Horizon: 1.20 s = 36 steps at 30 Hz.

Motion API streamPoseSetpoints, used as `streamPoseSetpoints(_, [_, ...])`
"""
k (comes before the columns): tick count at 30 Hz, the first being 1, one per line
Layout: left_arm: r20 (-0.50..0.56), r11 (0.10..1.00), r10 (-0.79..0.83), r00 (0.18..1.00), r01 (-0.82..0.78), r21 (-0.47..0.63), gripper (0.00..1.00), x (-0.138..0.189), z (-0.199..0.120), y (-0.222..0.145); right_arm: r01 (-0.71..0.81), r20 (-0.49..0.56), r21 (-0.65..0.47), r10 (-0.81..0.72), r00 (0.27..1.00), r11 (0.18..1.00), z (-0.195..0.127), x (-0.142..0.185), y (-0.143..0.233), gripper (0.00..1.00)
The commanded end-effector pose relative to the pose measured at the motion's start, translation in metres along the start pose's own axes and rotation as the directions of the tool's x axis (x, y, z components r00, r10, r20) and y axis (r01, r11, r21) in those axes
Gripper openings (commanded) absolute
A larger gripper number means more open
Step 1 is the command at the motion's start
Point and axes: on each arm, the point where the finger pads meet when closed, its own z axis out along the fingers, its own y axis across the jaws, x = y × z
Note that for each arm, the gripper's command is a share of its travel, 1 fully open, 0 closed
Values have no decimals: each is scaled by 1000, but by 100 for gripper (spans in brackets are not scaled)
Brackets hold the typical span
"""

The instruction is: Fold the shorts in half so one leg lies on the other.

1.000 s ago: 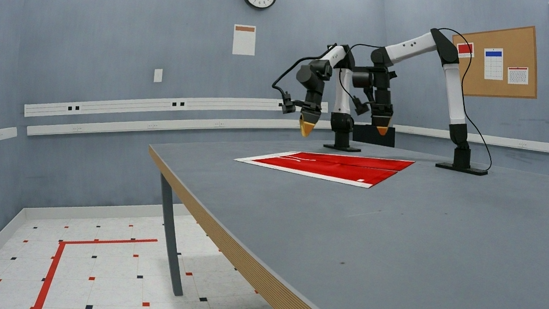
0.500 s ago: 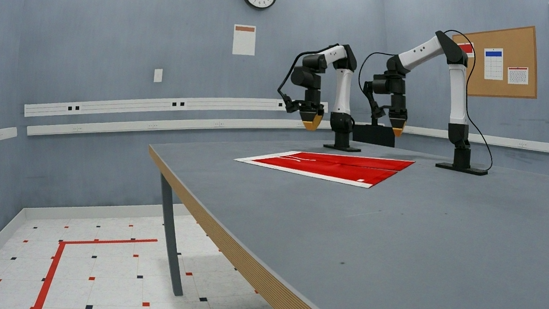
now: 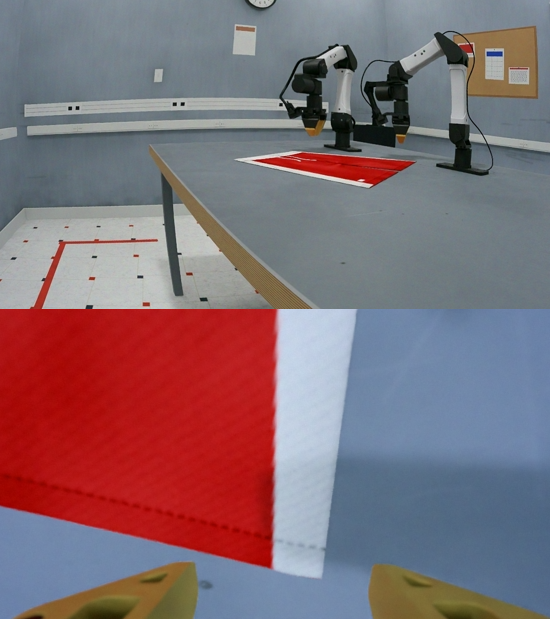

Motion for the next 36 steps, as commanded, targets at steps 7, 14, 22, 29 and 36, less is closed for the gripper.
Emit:
streamPoseSetpoints(7, [27,999,28,999,-28,16,57,-7,27,-9,-1,32,-41,2,999,999,25,-7,9,57])
streamPoseSetpoints(14, [26,1000,18,1000,-18,17,57,-9,48,-8,2,36,-44,0,999,999,46,-7,9,57])
streamPoseSetpoints(22, [63,999,16,998,-18,34,57,-17,39,-11,-11,45,-81,14,999,997,38,-11,15,57])
streamPoseSetpoints(29, [56,999,19,998,-21,30,57,-14,40,-11,-17,40,-70,19,999,997,47,-12,16,57])
streamPoseSetpoints(36, [38,1000,17,999,-18,19,57,-12,57,-9,-28,40,-54,30,999,998,57,-13,9,57])
